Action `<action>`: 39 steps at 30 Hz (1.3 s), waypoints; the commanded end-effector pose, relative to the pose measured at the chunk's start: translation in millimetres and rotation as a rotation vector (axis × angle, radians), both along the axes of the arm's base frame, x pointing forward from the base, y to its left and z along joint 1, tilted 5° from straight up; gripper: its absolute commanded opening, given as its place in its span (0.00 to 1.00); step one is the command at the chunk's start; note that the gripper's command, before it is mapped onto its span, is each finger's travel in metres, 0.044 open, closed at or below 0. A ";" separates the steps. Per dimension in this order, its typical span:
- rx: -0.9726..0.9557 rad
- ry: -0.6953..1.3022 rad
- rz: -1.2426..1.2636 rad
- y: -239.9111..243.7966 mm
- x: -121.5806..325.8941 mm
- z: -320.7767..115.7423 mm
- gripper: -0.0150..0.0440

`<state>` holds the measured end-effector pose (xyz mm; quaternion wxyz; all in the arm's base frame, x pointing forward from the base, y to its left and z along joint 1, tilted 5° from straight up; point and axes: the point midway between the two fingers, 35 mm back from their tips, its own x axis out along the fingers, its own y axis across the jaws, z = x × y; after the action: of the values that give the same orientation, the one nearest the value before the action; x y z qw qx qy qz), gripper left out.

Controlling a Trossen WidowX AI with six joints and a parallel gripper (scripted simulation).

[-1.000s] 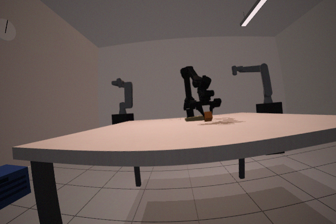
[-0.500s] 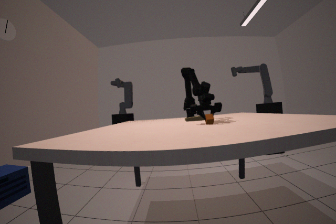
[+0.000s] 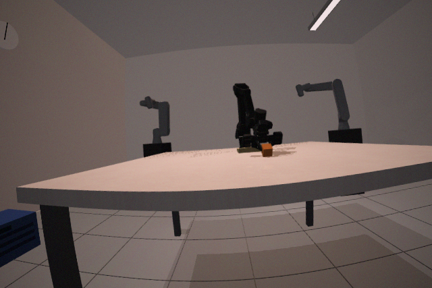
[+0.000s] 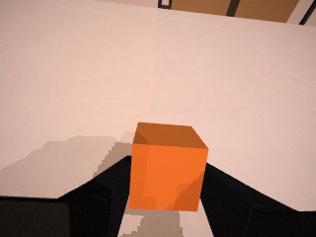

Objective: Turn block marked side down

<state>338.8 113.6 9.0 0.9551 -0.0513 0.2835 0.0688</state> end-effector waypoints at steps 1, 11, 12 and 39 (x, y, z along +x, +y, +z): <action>0.000 -0.029 -0.003 -2.0 -2.6 1.6 0.25; 0.005 -0.055 -0.001 -1.8 -2.9 4.7 0.25; 0.005 -0.055 -0.001 -1.8 -2.9 4.7 0.25; 0.005 -0.055 -0.001 -1.8 -2.9 4.7 1.00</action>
<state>335.8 112.5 13.5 0.9625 -0.0489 0.2576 0.0694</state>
